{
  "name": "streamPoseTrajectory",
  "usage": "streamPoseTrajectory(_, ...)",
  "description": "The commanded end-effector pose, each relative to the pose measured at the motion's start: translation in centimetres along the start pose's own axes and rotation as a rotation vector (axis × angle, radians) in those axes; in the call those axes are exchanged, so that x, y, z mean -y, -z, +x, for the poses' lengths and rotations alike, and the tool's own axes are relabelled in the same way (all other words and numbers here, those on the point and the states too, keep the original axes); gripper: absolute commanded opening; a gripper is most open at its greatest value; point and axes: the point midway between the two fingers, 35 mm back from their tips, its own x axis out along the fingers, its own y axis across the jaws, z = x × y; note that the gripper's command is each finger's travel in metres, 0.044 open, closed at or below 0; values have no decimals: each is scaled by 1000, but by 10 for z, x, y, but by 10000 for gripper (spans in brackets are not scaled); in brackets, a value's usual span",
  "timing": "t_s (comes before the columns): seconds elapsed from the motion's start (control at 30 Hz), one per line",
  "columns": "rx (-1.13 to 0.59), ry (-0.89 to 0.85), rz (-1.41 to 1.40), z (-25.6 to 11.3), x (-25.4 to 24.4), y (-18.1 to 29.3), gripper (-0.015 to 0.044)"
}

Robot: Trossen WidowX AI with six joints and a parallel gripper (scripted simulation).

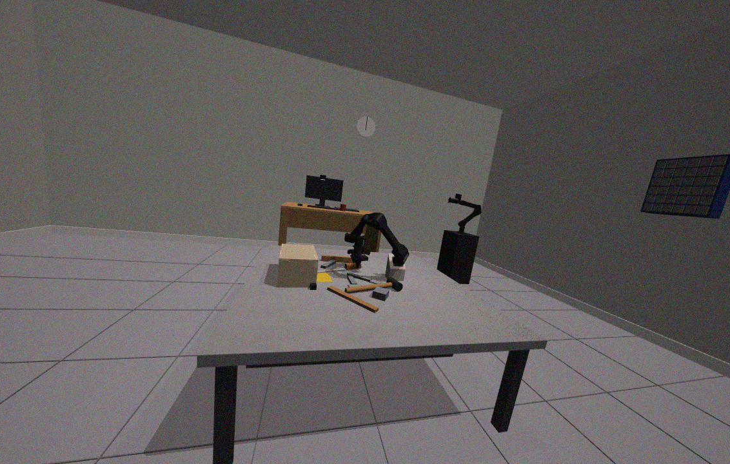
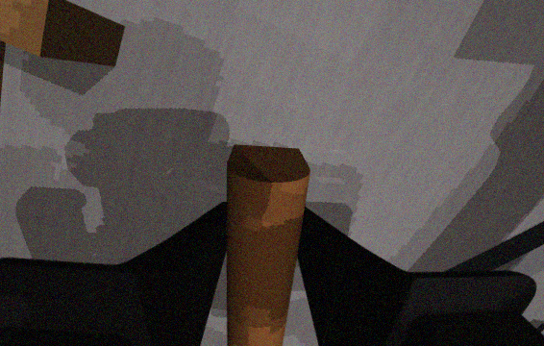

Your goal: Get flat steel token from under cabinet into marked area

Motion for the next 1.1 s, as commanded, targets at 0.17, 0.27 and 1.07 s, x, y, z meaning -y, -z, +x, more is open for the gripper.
streamPoseTrajectory(0.17,1,1,0,0,0,0,200)
streamPoseTrajectory(0.27,0,0,-1,0,0,0,200)
streamPoseTrajectory(1.07,-22,1,-2,13,0,1,270)
